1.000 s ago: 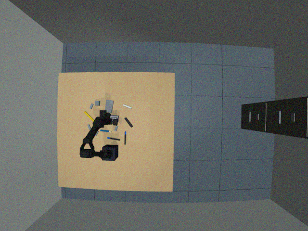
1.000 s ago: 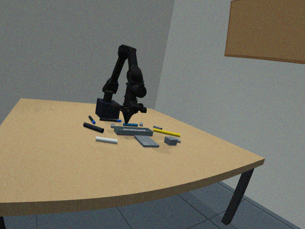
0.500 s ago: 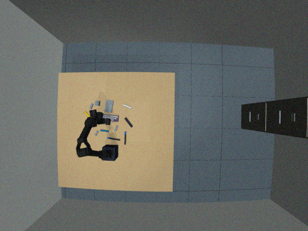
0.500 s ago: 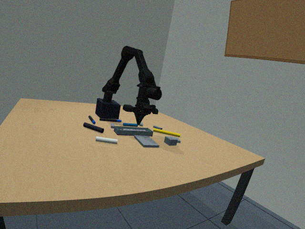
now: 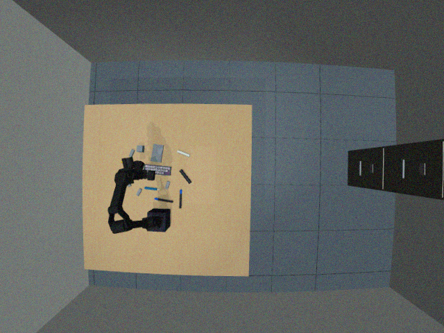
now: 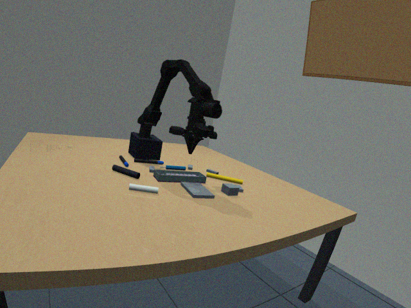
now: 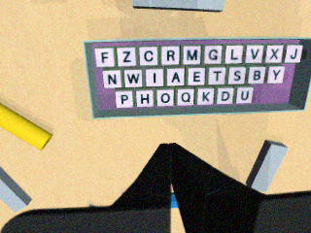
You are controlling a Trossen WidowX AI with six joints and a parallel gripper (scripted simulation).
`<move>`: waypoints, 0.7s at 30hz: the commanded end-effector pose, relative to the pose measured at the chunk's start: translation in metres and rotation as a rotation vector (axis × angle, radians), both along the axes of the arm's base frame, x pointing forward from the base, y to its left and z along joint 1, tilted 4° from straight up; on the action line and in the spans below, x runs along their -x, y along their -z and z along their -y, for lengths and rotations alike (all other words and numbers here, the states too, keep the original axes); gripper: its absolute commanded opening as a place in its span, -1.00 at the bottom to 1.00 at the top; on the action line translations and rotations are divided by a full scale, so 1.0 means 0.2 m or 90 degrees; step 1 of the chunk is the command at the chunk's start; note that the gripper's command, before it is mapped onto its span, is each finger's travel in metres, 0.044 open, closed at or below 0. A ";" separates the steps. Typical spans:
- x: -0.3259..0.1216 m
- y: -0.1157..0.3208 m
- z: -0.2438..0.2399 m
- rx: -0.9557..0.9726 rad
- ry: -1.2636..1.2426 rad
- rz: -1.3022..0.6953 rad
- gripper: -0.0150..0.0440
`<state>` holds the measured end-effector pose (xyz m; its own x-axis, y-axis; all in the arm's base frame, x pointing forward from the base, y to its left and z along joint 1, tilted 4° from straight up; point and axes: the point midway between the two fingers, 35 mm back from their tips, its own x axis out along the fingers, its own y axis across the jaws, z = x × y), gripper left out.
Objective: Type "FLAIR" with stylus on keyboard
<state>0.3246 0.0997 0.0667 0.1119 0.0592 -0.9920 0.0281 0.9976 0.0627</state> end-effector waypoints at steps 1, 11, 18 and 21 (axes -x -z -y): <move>0.00 0.01 0.00 0.000 0.000 -0.001 -0.49; 0.00 0.01 0.00 0.001 0.000 -0.002 -0.40; 0.00 0.01 0.00 0.001 0.000 -0.002 -0.49; 0.00 0.01 0.00 0.001 0.000 -0.002 -0.49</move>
